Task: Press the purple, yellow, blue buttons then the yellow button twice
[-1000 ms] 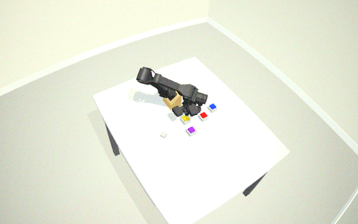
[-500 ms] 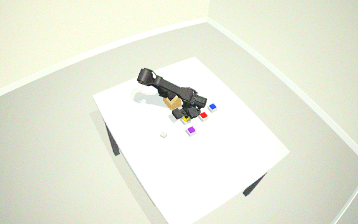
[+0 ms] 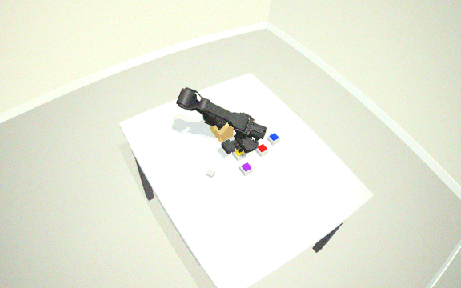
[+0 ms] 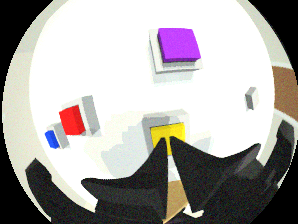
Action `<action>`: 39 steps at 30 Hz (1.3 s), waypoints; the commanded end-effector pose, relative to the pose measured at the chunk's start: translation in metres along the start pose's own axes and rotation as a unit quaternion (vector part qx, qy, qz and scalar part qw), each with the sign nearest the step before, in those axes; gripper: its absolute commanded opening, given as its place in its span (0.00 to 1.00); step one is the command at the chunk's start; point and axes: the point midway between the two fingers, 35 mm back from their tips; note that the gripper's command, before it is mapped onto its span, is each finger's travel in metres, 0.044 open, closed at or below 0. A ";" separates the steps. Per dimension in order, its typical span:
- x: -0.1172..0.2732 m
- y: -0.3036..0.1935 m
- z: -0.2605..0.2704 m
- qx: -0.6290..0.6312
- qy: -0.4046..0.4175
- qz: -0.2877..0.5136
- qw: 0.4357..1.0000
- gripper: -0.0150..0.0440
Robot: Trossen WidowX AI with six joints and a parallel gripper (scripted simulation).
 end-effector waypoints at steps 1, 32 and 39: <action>-0.002 -0.003 -0.001 0.004 -0.003 0.004 1.000 0.29; 0.004 -0.002 -0.001 0.004 -0.003 0.003 1.000 0.29; -0.002 -0.003 -0.001 0.004 -0.003 0.004 1.000 0.29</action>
Point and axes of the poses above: the point midway between the two fingers, 35 mm back from their tips, its own x axis back along the fingers, its own z axis across the jaws, y = z × x, and after that the axes turned 10 degrees about x, right-handed
